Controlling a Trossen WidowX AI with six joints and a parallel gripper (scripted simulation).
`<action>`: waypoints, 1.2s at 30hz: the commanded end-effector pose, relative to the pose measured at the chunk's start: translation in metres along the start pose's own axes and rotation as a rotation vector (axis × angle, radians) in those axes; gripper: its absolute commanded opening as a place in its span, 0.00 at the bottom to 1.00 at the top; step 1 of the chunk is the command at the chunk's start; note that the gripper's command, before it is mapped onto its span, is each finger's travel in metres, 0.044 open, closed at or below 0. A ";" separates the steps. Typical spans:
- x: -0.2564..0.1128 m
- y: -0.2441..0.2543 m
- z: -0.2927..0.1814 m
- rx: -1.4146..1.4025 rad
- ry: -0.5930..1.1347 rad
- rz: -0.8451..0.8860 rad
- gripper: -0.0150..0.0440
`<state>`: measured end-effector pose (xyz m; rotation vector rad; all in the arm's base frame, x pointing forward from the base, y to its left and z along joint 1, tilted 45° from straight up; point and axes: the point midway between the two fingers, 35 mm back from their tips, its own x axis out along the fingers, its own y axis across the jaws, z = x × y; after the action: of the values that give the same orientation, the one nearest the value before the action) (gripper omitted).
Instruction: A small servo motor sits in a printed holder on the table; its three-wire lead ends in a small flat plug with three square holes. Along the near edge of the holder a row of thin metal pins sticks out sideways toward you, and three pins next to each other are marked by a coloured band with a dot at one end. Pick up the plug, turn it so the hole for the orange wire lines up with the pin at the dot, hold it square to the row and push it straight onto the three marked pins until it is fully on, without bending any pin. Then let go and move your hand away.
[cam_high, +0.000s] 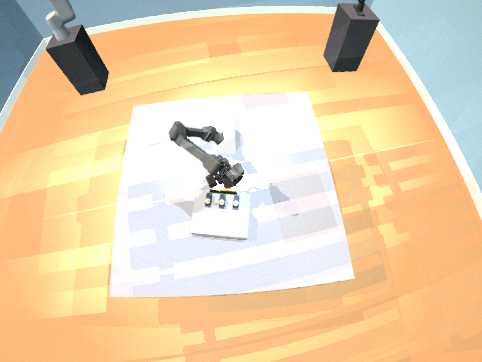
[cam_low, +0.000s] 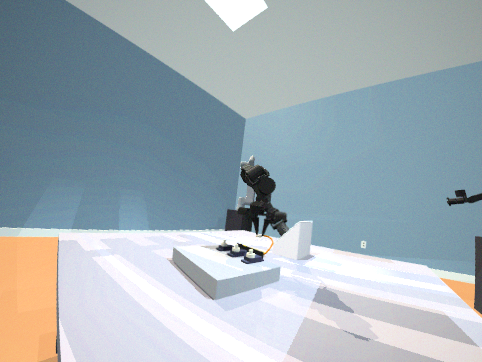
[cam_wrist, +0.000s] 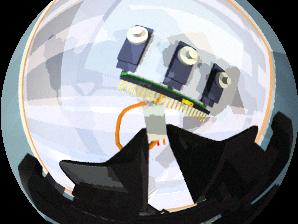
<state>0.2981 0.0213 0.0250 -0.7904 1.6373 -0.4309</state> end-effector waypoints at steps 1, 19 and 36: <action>0.001 -0.004 -0.016 0.127 -0.002 0.004 0.25; 0.021 -0.011 -0.064 0.515 0.001 0.003 0.25; 0.051 -0.021 -0.051 0.517 0.000 0.001 0.25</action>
<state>0.2403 -0.0336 0.0119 -0.3958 1.4425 -0.8111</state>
